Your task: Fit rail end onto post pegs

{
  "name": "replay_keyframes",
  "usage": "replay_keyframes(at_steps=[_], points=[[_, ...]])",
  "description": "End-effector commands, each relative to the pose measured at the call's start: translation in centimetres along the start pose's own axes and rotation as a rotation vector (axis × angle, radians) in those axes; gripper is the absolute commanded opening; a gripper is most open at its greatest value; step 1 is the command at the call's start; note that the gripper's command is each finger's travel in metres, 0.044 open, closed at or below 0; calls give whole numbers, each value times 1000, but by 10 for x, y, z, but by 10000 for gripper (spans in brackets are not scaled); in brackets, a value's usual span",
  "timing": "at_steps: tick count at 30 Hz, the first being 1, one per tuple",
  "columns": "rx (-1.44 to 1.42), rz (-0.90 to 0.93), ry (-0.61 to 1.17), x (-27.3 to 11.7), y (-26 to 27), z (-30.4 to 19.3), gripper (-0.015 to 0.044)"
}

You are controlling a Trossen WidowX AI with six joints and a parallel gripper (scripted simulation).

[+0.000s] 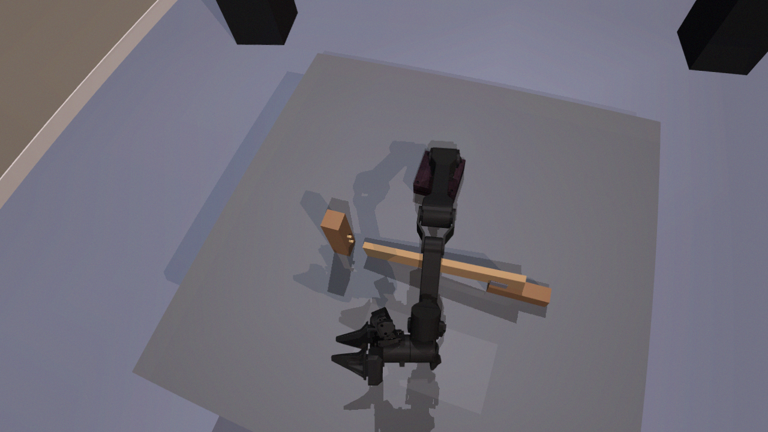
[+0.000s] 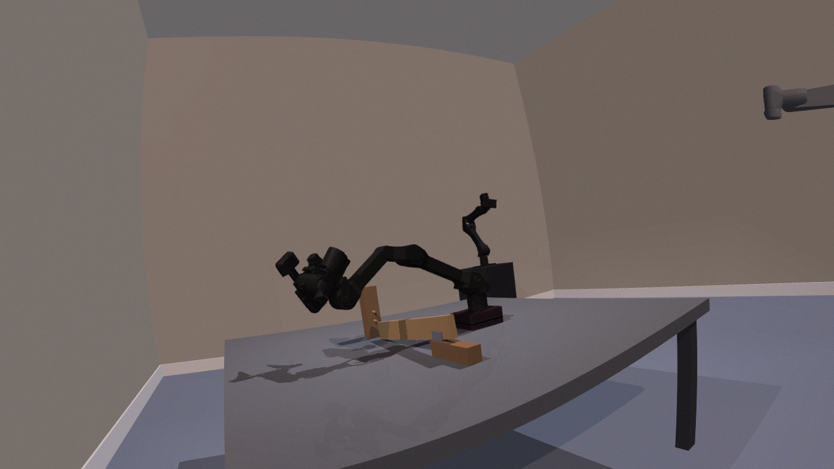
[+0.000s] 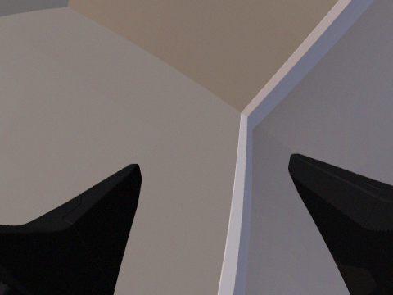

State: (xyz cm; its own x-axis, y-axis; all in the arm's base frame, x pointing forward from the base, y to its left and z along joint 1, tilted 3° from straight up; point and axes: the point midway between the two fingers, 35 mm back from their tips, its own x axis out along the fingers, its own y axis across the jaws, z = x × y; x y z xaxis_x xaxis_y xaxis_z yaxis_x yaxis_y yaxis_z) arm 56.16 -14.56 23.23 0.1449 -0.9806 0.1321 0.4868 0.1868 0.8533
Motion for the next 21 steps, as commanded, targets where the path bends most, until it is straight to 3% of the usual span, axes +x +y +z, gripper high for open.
replay_keyframes(at_steps=[1,11,21], points=[[-17,4,2,1,1,0,426],[-940,235,158,33,23,-6,440],[-1807,557,436,35,-21,-8,440]])
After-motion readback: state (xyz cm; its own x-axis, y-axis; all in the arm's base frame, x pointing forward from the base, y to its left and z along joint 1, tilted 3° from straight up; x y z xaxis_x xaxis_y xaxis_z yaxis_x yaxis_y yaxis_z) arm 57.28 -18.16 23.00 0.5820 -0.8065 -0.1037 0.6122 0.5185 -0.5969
